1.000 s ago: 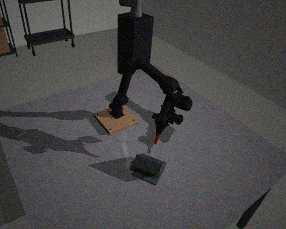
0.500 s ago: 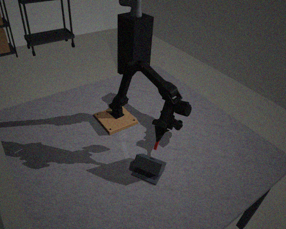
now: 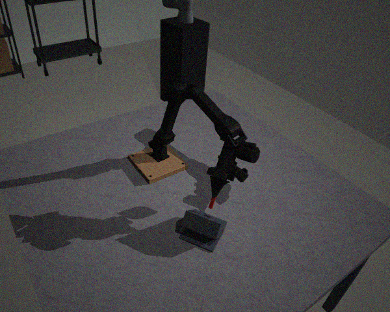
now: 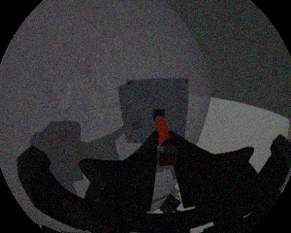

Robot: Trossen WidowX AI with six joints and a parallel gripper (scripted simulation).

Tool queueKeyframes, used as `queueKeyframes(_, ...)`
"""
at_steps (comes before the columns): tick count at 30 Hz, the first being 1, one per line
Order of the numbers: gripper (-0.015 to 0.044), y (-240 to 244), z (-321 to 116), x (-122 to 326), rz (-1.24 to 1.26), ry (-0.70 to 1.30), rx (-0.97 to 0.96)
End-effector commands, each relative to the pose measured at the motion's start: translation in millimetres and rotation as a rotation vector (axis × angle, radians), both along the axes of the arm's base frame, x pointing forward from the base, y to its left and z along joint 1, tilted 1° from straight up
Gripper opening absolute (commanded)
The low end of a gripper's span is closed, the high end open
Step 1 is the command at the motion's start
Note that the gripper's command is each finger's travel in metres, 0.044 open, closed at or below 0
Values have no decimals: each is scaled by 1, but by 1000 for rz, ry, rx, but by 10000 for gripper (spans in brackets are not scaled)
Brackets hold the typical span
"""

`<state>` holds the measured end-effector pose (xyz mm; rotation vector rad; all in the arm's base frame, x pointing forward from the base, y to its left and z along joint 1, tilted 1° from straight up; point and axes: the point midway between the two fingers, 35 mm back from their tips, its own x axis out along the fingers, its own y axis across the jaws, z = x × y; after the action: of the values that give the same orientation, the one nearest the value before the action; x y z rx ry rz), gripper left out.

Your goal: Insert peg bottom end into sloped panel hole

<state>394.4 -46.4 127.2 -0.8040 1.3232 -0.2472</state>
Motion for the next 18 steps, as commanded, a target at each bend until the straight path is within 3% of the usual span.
queueKeyframes(1, 0, -3, -2, 1, 1, 1, -6)
queueKeyframes(18, 0, -12, -15, 5, 1, -1, -8)
